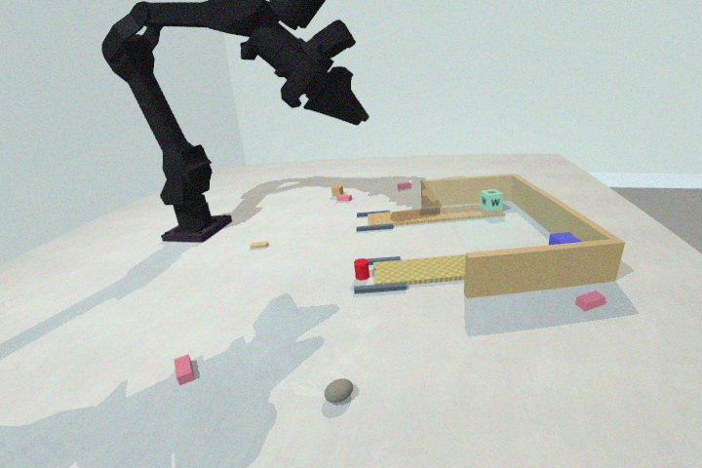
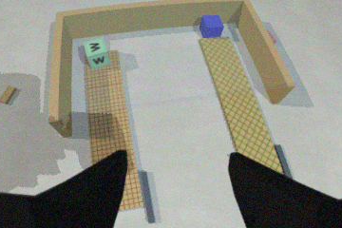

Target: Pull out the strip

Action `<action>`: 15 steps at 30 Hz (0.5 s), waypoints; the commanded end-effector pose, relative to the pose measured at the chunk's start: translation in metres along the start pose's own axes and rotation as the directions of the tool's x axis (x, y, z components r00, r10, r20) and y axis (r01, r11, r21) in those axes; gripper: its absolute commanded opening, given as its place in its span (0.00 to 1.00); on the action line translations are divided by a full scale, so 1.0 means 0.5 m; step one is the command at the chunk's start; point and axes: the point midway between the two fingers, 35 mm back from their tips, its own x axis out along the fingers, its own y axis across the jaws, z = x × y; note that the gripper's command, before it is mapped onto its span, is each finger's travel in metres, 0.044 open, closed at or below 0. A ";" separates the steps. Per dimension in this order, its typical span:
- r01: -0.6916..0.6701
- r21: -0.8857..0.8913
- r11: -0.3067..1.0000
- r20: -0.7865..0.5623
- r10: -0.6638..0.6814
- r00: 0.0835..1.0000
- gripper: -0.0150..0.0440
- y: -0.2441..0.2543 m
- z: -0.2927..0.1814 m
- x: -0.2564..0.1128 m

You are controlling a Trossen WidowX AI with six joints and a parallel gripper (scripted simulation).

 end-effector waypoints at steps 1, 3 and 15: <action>-0.030 -0.045 0.999 -0.180 0.022 0.983 0.53 0.024 -0.009 0.051; -0.051 -0.067 0.996 -0.273 0.031 0.961 0.44 0.039 -0.015 0.076; -0.170 -0.154 0.973 -0.684 0.019 0.729 0.25 0.121 -0.078 0.183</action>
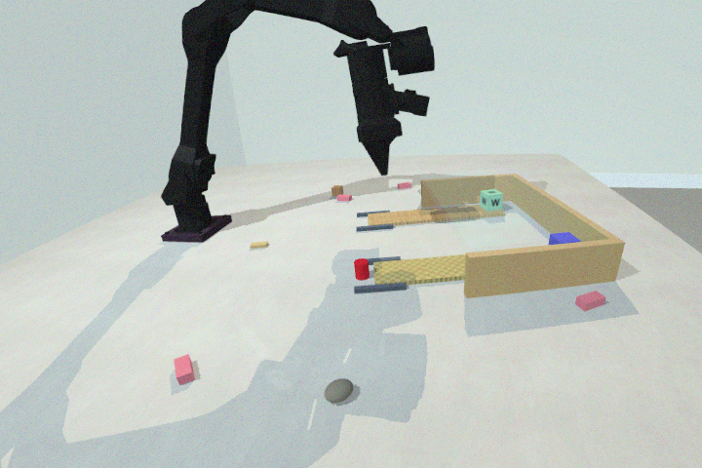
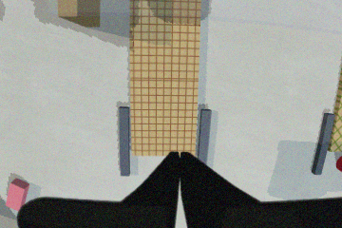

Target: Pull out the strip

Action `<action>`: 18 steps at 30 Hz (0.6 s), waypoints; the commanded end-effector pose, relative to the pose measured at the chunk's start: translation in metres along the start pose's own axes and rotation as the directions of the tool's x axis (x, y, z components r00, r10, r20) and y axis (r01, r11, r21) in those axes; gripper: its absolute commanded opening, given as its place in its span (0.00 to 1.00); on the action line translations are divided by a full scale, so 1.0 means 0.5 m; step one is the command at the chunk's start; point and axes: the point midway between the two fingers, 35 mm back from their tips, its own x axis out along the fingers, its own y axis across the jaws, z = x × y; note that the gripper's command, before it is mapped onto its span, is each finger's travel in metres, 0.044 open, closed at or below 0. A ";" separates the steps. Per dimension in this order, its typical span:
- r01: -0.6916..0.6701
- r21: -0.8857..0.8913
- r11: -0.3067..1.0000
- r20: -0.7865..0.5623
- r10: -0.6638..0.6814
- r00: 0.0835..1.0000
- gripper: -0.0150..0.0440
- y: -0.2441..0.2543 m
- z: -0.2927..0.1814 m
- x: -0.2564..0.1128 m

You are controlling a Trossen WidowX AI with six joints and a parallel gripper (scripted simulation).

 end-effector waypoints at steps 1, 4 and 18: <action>-0.009 -0.023 1.000 -0.077 0.007 0.997 0.25 0.012 -0.002 0.021; -0.009 -0.023 1.000 -0.077 0.007 0.997 0.25 0.012 -0.002 0.021; -0.009 -0.023 1.000 -0.077 0.007 0.997 0.25 0.013 -0.004 0.064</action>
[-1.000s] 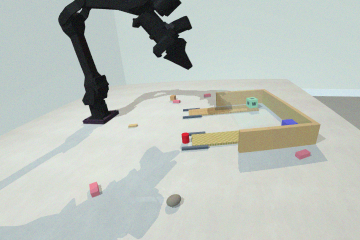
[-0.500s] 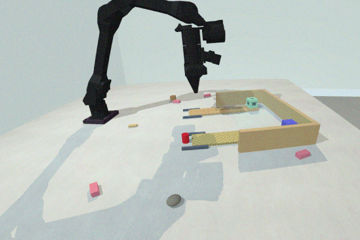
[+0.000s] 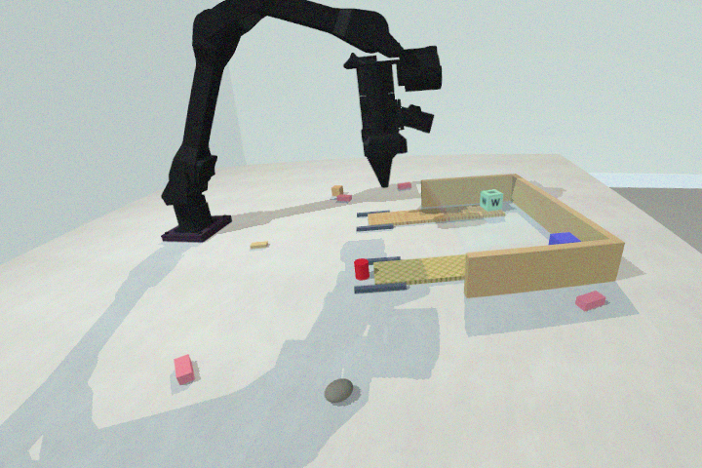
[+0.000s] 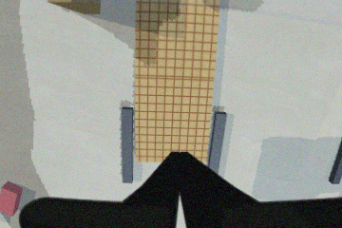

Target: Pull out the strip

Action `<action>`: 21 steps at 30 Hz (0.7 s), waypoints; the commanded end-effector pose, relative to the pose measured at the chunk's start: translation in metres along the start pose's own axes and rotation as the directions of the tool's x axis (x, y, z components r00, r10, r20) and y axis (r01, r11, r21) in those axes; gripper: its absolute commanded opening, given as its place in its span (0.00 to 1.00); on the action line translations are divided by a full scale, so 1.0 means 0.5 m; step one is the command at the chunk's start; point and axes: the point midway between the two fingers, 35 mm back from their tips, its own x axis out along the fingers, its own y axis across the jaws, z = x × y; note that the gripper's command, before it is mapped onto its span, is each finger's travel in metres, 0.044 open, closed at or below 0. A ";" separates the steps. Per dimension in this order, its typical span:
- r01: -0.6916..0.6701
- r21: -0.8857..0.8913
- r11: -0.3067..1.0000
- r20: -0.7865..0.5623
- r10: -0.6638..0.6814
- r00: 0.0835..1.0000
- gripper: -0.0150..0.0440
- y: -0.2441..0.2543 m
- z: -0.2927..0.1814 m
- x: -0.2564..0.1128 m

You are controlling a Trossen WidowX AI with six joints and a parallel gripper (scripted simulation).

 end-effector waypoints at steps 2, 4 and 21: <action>-0.002 -0.003 1.000 -0.012 0.001 1.000 0.25 0.001 -0.004 0.024; -0.002 -0.003 1.000 -0.012 0.001 1.000 0.25 0.001 -0.004 0.030; -0.002 -0.003 1.000 -0.012 0.002 1.000 0.25 0.002 -0.010 0.086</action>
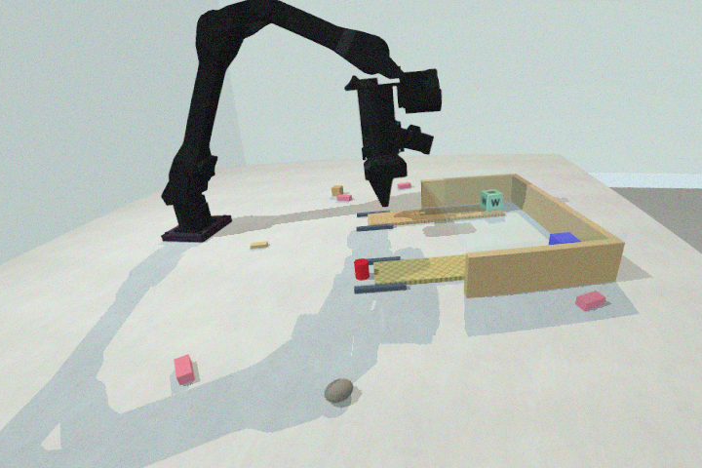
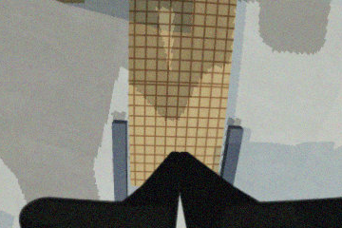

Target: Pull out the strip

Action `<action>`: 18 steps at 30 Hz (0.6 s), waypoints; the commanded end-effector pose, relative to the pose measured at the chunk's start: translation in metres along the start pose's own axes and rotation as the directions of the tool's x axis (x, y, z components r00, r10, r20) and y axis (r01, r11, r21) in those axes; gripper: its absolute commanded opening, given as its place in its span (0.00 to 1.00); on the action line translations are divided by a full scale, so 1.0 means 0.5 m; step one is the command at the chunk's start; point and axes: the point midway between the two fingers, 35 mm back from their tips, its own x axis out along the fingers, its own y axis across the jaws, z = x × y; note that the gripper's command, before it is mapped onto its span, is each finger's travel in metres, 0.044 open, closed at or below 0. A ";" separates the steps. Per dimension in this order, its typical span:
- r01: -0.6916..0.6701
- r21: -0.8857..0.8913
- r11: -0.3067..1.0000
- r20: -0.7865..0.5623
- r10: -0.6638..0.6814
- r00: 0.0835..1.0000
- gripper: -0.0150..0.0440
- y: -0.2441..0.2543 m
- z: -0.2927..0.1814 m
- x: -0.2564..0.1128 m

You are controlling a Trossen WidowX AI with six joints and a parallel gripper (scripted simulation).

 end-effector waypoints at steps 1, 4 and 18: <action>-0.001 -0.001 1.000 -0.012 0.001 1.000 0.25 0.001 -0.005 0.020; -0.001 -0.001 1.000 -0.012 0.001 1.000 0.25 0.001 -0.007 0.030; -0.001 -0.001 1.000 -0.012 0.001 1.000 0.25 0.000 -0.009 0.044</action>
